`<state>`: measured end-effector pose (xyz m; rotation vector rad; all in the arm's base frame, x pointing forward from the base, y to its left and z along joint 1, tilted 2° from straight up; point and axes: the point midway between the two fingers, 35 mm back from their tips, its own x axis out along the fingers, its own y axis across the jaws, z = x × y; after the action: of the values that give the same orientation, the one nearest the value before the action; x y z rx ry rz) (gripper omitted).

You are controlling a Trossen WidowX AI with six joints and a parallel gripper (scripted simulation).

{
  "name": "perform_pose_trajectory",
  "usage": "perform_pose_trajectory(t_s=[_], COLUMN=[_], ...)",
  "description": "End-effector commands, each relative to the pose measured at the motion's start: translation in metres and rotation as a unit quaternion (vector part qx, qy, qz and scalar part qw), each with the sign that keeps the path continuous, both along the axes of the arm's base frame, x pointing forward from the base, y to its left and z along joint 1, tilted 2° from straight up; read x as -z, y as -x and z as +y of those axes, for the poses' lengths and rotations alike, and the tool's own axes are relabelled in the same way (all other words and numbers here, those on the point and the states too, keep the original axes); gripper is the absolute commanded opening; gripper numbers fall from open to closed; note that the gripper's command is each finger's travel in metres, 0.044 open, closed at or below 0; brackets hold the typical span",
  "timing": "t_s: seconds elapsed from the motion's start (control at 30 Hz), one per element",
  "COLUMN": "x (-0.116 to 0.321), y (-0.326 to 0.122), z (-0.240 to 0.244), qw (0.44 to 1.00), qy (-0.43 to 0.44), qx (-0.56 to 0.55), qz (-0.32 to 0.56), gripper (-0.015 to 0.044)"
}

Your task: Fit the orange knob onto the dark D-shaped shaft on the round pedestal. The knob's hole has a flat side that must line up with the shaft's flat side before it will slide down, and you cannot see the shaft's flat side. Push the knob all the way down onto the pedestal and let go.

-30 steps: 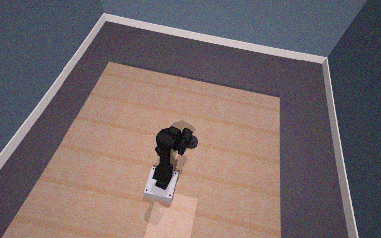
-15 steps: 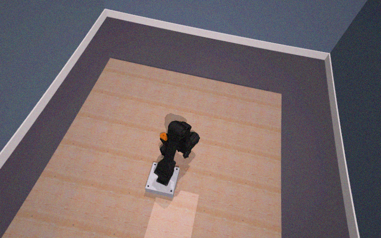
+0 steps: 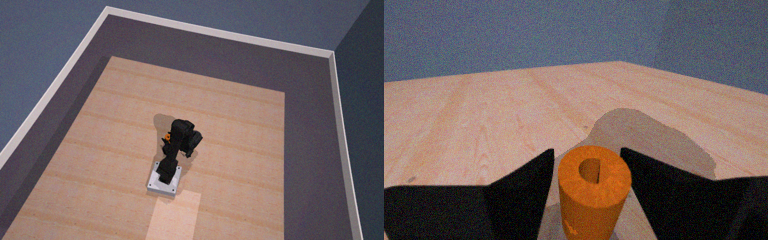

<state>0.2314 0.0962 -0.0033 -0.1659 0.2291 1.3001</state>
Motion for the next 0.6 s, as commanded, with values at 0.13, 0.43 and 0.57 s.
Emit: perform_pose_trajectory(t_s=[0.13, 0.43, 0.57], x=[-0.0001, -0.0001, -0.0001], y=[-0.0001, -0.0001, -0.0001], z=[0.0000, 0.0000, 0.0000], qw=[1.000, 1.000, 1.000], qy=[0.000, 0.000, 0.000], qx=[0.000, 0.000, 0.000], qz=[0.000, 0.000, 0.000], gripper=[0.0260, 0.0260, 0.0312])
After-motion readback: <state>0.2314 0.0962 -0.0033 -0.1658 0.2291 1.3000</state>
